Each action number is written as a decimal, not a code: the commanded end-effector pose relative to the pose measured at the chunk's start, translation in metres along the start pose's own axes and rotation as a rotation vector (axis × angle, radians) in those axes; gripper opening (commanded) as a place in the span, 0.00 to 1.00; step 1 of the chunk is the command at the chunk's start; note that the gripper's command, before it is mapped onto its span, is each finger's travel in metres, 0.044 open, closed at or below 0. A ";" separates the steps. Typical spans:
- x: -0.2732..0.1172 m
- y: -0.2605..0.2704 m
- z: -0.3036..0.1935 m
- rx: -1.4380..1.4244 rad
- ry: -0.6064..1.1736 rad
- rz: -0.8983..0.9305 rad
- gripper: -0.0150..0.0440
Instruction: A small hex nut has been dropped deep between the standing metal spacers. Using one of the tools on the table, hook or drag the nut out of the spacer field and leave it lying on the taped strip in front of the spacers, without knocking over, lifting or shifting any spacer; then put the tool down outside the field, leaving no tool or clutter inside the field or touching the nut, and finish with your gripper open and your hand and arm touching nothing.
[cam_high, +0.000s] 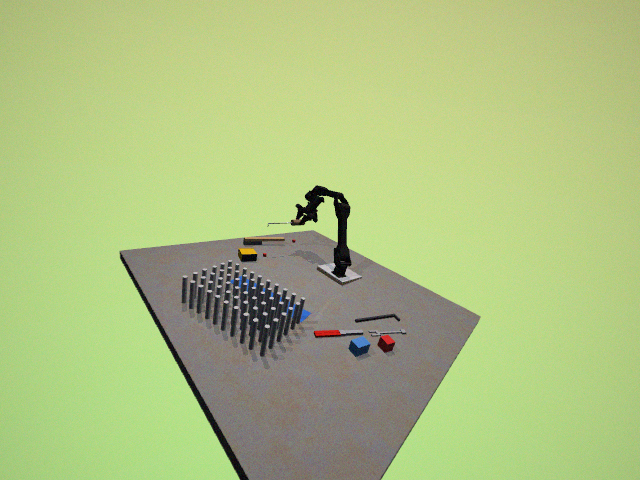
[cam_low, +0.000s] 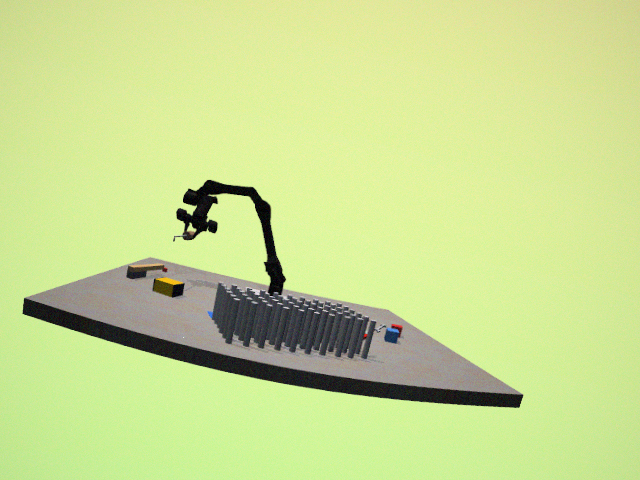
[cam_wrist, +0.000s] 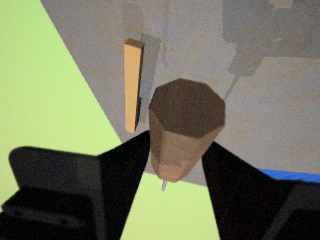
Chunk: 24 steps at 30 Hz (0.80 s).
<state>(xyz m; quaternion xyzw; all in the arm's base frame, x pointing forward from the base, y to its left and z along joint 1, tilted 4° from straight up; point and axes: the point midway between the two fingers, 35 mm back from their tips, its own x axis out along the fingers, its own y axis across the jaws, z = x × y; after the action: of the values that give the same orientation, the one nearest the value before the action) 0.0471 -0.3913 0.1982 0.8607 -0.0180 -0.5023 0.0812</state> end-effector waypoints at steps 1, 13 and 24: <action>-0.001 0.003 0.001 -0.009 0.008 0.009 0.25; 0.007 0.004 0.006 -0.009 0.008 0.010 0.25; 0.014 0.005 0.011 -0.009 0.008 0.010 0.25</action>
<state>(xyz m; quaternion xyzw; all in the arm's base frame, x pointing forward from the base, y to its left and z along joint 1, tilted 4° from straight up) 0.0439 -0.3992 0.1851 0.8600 -0.0220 -0.5023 0.0875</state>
